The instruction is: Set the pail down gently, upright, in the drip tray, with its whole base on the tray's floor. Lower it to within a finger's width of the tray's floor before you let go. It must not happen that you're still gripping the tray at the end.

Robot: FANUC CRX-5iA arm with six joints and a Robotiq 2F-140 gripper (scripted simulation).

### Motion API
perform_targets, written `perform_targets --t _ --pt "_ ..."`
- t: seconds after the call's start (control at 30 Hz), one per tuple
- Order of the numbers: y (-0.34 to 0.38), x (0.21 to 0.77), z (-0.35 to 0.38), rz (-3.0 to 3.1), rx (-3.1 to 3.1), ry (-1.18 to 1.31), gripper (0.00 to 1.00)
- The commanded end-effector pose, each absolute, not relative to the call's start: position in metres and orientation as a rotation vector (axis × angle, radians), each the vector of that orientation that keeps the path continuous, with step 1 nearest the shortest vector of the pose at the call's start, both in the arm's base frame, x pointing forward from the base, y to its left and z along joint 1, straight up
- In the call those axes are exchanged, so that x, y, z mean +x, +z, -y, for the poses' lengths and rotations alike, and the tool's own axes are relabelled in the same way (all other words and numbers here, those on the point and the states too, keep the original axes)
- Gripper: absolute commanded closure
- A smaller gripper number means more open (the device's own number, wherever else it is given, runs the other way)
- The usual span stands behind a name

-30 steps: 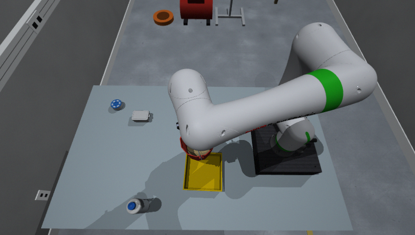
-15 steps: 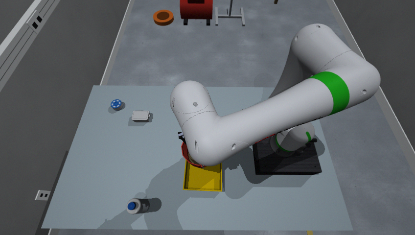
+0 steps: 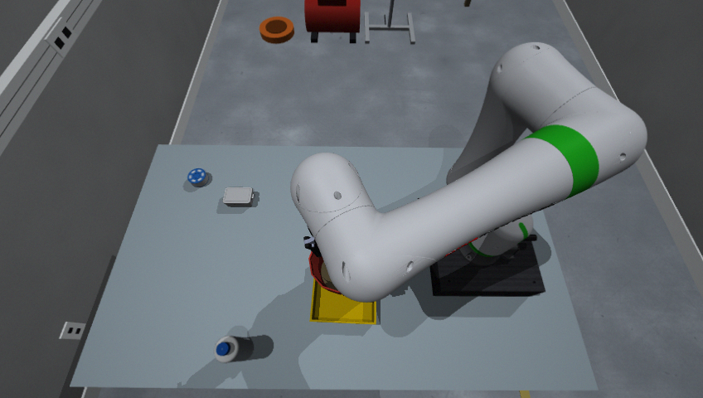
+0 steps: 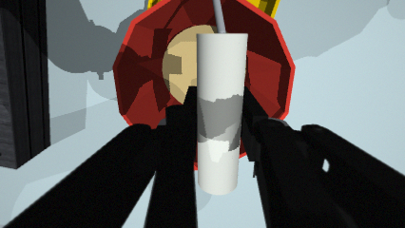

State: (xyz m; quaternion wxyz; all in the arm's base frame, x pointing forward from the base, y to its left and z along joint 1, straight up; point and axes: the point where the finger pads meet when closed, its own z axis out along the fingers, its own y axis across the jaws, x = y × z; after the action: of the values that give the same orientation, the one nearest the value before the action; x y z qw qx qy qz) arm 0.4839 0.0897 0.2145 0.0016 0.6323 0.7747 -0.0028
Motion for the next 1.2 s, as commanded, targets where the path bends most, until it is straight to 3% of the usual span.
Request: perform_targets --t 0.0,1.17 --pt "0.215 0.483 -0.095 -2.43 1.983 -0.007 0.9" --pt "0.215 0.475 -0.132 -2.43 1.983 -0.007 0.9"
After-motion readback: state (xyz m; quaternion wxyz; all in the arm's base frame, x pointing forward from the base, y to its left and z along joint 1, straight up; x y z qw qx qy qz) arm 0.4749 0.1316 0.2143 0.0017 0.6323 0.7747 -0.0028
